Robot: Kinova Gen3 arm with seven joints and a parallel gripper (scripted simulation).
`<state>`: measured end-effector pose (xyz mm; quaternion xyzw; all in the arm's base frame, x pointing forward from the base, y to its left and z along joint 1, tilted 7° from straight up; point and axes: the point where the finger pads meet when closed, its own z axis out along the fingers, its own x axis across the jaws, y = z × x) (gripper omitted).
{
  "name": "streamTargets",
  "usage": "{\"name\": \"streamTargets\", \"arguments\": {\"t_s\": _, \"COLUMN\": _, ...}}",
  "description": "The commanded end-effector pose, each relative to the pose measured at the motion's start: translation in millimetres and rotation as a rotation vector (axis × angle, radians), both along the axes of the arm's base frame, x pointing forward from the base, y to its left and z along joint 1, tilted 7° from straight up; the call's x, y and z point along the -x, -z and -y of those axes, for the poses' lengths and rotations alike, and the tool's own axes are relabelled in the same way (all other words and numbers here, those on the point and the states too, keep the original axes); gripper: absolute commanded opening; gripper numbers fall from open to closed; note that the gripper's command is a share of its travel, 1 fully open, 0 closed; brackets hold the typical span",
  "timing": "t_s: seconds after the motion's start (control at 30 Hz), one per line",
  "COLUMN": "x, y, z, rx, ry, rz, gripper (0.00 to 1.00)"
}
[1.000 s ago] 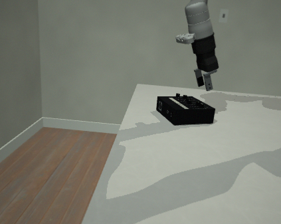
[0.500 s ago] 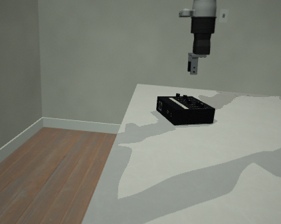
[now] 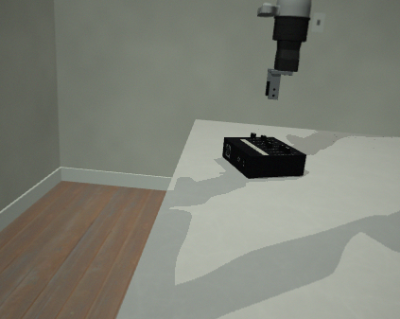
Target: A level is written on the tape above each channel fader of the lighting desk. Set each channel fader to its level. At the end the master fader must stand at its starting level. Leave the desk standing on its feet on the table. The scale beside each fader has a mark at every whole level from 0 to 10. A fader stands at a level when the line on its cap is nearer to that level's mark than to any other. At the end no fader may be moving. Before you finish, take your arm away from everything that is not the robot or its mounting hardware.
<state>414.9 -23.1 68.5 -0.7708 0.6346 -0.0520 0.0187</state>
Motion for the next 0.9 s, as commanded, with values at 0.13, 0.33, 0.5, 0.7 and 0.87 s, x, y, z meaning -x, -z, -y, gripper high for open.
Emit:
{"name": "streamTargets", "arguments": {"t_s": 0.13, "x": 50.4, "y": 54.8, "z": 48, "rx": 0.162, "ry": -0.224, "rz": -0.249, "gripper": 1.0}}
{"name": "streamTargets", "arguments": {"t_s": 0.33, "x": 74.8, "y": 73.0, "z": 69, "rx": 0.21, "ry": -0.315, "rz": -0.366, "gripper": 1.0}}
{"name": "streamTargets", "arguments": {"t_s": 0.5, "x": 75.2, "y": 73.3, "z": 70, "rx": 0.21, "ry": -0.316, "rz": -0.368, "gripper": 1.0}}
{"name": "streamTargets", "arguments": {"t_s": 0.7, "x": 75.2, "y": 73.3, "z": 70, "rx": 0.21, "ry": -0.316, "rz": -0.368, "gripper": 1.0}}
{"name": "streamTargets", "arguments": {"t_s": 0.87, "x": 75.2, "y": 73.3, "z": 70, "rx": 0.21, "ry": -0.316, "rz": -0.368, "gripper": 1.0}}
